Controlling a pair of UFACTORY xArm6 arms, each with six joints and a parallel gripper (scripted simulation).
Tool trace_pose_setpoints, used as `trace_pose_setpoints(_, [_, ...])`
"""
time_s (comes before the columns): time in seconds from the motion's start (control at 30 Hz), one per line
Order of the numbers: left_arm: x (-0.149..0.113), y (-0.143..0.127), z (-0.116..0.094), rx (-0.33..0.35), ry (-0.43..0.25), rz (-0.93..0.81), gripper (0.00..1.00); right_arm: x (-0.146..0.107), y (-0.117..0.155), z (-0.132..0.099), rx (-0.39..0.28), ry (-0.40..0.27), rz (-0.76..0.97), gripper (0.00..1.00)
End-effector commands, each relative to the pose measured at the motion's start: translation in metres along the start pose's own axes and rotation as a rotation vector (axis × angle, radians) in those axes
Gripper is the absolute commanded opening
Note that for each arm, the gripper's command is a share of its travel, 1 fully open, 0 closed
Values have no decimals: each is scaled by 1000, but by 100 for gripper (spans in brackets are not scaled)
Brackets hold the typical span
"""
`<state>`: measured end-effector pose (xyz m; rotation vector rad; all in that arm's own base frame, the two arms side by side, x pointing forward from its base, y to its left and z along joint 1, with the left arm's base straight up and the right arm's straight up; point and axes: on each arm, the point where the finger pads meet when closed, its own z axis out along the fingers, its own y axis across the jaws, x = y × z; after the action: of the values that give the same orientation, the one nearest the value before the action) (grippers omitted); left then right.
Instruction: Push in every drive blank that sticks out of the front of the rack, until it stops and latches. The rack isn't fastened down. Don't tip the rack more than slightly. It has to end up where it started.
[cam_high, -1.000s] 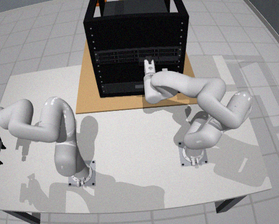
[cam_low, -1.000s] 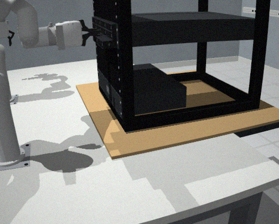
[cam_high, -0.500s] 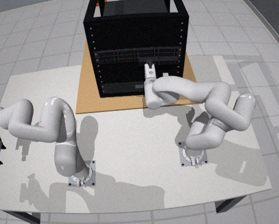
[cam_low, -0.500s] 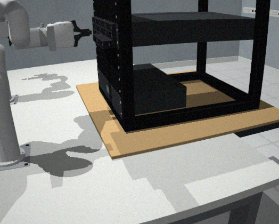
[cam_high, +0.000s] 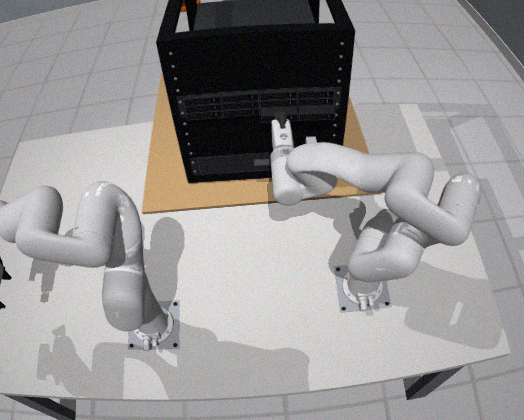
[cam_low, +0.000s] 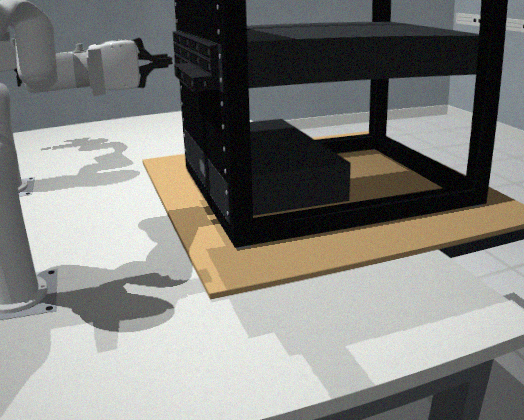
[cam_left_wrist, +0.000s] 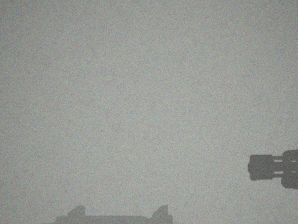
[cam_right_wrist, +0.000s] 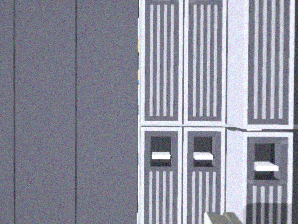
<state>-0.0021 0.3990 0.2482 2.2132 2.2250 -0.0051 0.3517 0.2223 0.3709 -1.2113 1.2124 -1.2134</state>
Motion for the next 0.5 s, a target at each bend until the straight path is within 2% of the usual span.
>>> trace_pose_setpoints(0.0, [1,0,-2,0,5,0,100,0,-2,0,2,0,3,0])
trace_pose_setpoints(0.23, [1,0,-2,0,5,0,100,0,0,0,2,0,3,0])
trace_pose_setpoints(0.47, [1,0,-2,0,5,0,100,0,27,0,2,0,3,0])
